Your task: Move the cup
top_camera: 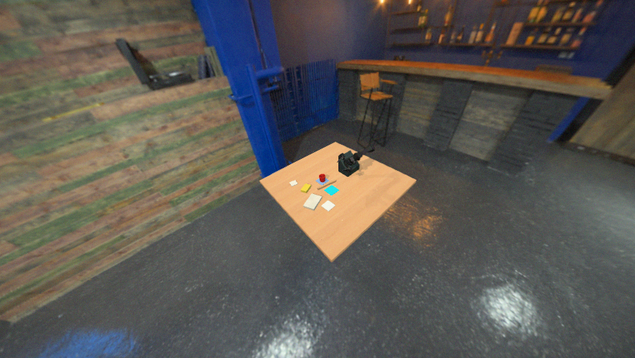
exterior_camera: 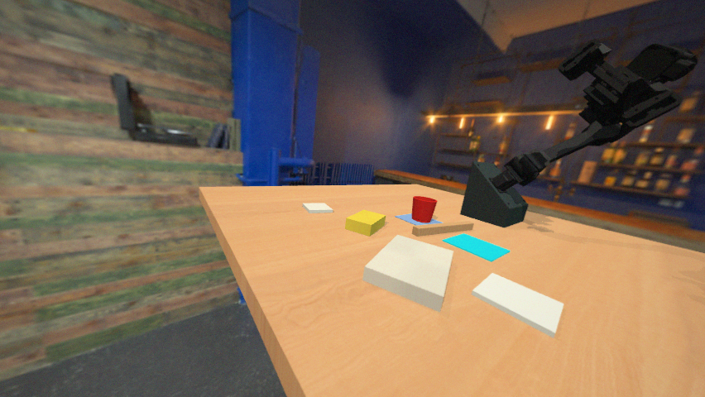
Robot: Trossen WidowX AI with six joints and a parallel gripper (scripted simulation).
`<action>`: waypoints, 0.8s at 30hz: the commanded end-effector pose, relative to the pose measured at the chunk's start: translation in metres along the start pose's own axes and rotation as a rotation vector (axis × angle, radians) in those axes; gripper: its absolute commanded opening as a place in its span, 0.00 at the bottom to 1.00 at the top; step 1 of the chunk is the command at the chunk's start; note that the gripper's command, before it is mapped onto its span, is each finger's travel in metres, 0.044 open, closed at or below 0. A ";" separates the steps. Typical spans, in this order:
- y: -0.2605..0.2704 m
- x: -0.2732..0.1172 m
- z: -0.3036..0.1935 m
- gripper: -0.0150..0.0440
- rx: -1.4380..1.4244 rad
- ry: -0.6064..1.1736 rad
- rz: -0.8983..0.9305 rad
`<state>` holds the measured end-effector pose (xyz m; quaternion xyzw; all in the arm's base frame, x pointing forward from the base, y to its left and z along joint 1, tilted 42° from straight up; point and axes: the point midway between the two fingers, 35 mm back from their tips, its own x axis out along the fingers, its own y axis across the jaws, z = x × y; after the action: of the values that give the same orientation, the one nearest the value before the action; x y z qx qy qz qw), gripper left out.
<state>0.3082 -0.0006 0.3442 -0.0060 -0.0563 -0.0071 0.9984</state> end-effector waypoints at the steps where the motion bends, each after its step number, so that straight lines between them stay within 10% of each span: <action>1: 0.000 0.002 -0.003 0.89 -0.011 0.012 0.001; 10: -0.026 0.044 -0.153 0.50 -0.416 0.600 0.200; 24: -0.054 -0.030 -0.347 0.50 -0.408 1.126 0.987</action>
<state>0.3293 -0.0583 0.0169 -0.2345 0.4674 0.3720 0.7669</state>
